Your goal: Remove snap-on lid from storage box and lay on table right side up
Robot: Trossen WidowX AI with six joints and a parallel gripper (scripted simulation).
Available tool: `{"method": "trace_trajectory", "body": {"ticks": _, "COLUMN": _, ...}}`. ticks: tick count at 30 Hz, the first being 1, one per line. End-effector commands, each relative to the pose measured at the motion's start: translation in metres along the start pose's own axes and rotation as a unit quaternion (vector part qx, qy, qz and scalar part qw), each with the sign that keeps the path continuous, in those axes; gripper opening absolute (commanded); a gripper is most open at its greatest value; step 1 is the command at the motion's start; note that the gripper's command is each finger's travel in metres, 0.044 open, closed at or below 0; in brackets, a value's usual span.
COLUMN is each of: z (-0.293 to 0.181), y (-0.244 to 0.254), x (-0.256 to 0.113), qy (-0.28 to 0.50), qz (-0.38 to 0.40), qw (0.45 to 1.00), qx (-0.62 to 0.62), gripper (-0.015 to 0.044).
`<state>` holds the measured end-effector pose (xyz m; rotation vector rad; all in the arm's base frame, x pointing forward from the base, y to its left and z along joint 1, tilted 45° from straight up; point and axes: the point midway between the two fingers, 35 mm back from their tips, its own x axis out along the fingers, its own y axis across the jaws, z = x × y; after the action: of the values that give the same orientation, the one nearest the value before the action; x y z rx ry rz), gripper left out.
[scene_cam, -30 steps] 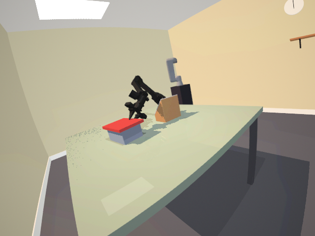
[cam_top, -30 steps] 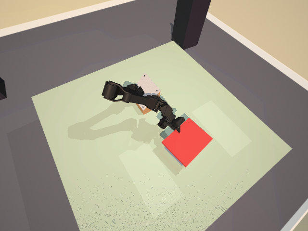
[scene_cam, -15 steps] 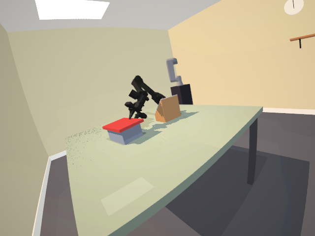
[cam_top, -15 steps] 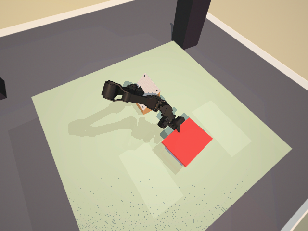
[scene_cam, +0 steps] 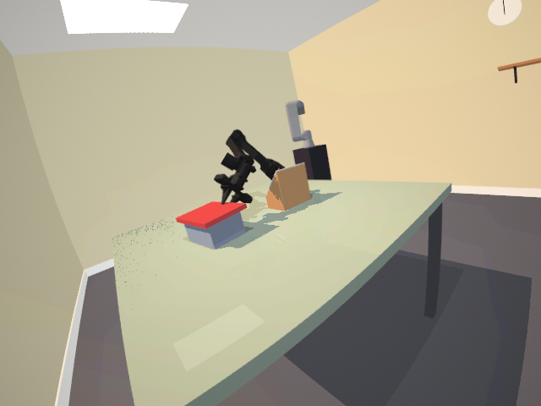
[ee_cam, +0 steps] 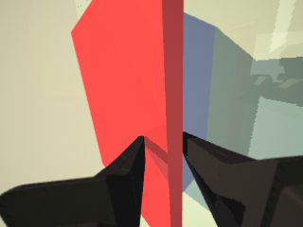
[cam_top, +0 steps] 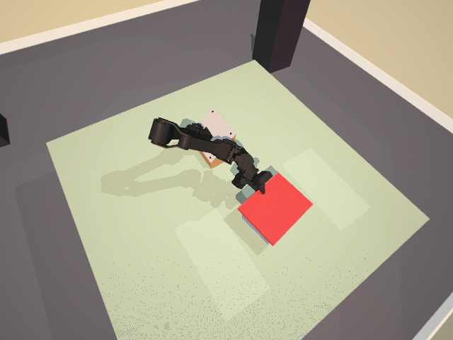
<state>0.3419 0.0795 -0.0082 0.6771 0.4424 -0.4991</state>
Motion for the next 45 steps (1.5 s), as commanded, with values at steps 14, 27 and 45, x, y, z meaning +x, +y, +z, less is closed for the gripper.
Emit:
{"method": "trace_trajectory", "body": {"ticks": 14, "z": -0.0003, "y": 0.0032, "x": -0.0027, "qy": -0.001, "qz": 0.0, "qw": 1.0, "qx": 0.001, "gripper": 0.0}}
{"method": "trace_trajectory", "body": {"ticks": 27, "z": -0.0007, "y": 0.0052, "x": -0.0043, "qy": -0.001, "qz": 0.0, "qw": 1.0, "qx": 0.001, "gripper": 0.0}}
{"method": "trace_trajectory", "body": {"ticks": 45, "z": -0.0008, "y": 0.0067, "x": -0.0049, "qy": 0.0, "qz": 0.001, "qw": 1.0, "qx": 0.0, "gripper": 0.0}}
